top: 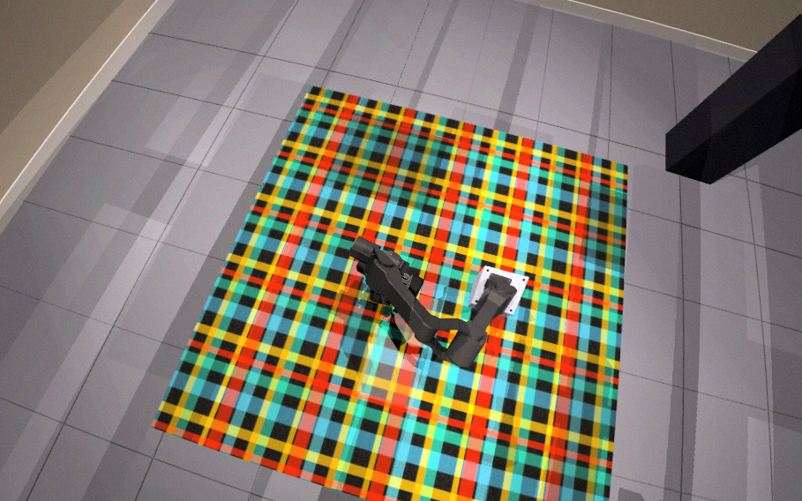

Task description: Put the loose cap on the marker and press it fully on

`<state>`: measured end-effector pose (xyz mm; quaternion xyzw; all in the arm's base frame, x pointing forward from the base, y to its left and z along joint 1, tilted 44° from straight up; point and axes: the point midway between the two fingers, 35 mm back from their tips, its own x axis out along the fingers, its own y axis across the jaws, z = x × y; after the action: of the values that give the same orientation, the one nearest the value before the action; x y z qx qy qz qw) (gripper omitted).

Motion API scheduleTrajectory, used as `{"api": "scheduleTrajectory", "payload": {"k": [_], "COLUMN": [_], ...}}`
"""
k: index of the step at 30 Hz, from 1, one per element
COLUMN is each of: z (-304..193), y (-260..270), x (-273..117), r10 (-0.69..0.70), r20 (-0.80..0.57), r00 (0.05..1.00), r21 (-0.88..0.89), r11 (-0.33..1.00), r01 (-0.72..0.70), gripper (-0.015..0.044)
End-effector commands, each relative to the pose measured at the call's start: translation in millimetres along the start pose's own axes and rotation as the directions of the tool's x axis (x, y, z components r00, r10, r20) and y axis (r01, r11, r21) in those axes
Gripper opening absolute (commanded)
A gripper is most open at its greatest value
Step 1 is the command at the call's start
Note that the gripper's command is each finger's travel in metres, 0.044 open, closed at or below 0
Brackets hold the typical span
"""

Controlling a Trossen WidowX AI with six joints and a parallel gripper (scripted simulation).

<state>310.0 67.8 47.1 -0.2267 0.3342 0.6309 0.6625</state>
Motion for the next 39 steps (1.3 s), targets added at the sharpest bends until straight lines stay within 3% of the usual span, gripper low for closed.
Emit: {"api": "scheduleTrajectory", "payload": {"k": [1, 16, 19, 24, 30, 32, 35, 39], "z": [0, 0, 0, -1, -1, -1, -1, 0], "y": [0, 0, -1, 0, 0, 0, 0, 0], "x": [0, 0, -9, -72, -75, -74, -73, -70], "r10": [0.000, 0.000, -0.001, 0.000, 0.000, 0.000, 0.000, 0.000], "r20": [0.000, 0.000, -0.002, -0.004, -0.003, -0.003, -0.003, -0.002], "r00": [1.000, 1.000, 1.000, 1.000, 1.000, 1.000, 1.000, 1.000], "r21": [0.000, 0.000, 0.000, 0.001, 0.001, 0.066, 0.336, 0.670], "r11": [1.000, 1.000, 1.000, 1.000, 1.000, 0.998, 0.942, 0.743], "r01": [0.000, 0.000, 0.001, 0.000, 0.000, 0.000, 0.001, 0.001], "gripper": [0.0053, 0.0440, 0.0440, 0.0440, 0.0440, 0.0387, 0.0309, 0.0204]}}
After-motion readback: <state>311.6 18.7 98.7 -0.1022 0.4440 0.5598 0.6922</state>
